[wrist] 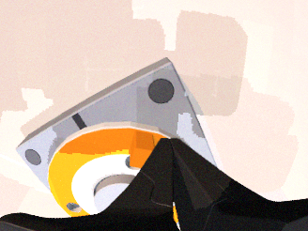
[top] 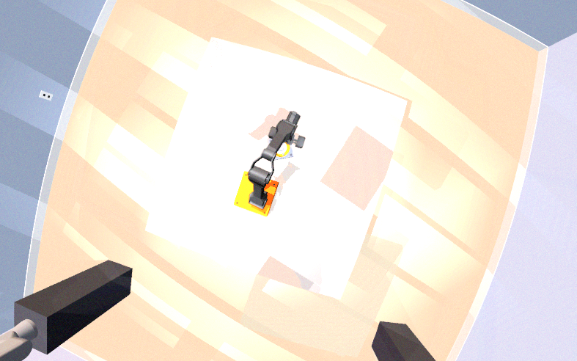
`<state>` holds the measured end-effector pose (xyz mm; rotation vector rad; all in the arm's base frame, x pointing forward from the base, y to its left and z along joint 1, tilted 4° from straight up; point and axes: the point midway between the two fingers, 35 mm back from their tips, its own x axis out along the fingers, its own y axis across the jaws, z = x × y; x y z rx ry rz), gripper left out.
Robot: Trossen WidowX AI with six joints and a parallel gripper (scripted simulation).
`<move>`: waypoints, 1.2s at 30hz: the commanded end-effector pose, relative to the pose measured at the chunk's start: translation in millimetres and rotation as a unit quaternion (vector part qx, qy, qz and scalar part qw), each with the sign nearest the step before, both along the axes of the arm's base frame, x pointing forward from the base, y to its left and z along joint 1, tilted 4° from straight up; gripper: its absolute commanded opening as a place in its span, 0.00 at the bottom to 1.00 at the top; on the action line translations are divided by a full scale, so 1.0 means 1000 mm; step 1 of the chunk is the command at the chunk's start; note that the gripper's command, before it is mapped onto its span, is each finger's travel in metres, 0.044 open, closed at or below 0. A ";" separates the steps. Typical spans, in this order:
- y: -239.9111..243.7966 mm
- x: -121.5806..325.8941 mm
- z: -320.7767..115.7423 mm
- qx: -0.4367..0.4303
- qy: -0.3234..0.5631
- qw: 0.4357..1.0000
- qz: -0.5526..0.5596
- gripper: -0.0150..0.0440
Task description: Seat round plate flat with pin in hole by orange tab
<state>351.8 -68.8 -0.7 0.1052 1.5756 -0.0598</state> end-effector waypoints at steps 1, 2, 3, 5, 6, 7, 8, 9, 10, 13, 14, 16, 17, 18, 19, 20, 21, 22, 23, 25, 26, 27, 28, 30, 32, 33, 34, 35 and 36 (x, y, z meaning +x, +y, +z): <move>0.005 0.003 -0.001 0.003 0.002 1.000 -0.001 0.25; 0.006 0.003 -0.001 0.003 0.002 1.000 -0.001 0.25; 0.008 0.004 -0.001 0.003 0.002 1.000 -0.001 0.25; 0.010 0.005 0.000 0.003 0.002 1.000 -0.001 0.25; 0.011 0.005 0.000 0.004 0.002 1.000 -0.001 0.25; 0.012 0.006 0.000 0.004 0.002 1.000 -0.001 0.25; 0.013 0.006 0.000 0.004 0.002 1.000 -0.001 0.25; 0.015 0.006 0.000 0.004 0.002 1.000 -0.001 0.25; 0.016 0.007 0.000 0.004 0.002 1.000 -0.001 0.25; 0.020 0.007 0.000 0.004 0.002 1.000 -0.001 0.25; 0.021 0.007 0.001 0.004 0.002 1.000 -0.001 0.25; 0.024 0.007 0.001 0.004 0.002 1.000 -0.001 0.25; 0.025 0.007 0.001 0.004 0.002 1.000 -0.001 0.25; 0.026 0.007 0.001 0.004 0.002 1.000 -0.001 0.25; 0.027 0.007 0.001 0.004 0.002 1.000 -0.001 0.25; 0.028 0.007 0.001 0.004 0.002 1.000 -0.001 0.25; 0.028 0.007 0.001 0.004 0.002 1.000 -0.001 0.25; 0.029 0.007 0.001 0.004 0.002 1.000 -0.001 0.25; 0.030 0.007 0.001 0.004 0.002 1.000 -0.001 0.25; 0.032 0.007 0.001 0.005 0.002 1.000 -0.001 0.25; 0.033 0.007 0.001 0.005 0.002 1.000 -0.001 0.25; 0.034 0.007 0.001 0.005 0.002 1.000 -0.001 0.25; 0.035 0.007 0.000 0.005 0.002 1.000 -0.001 0.25; 0.035 0.007 0.001 0.005 0.002 1.000 -0.001 0.25; 0.035 0.008 0.009 0.005 0.002 1.000 -0.001 0.25; 0.034 0.008 0.015 0.005 0.001 1.000 -0.001 0.25; 0.034 0.008 0.022 0.005 0.001 1.000 -0.001 0.25; 0.033 0.007 0.029 0.005 0.001 1.000 -0.001 0.25; 0.033 0.006 0.035 0.005 0.002 1.000 -0.001 0.25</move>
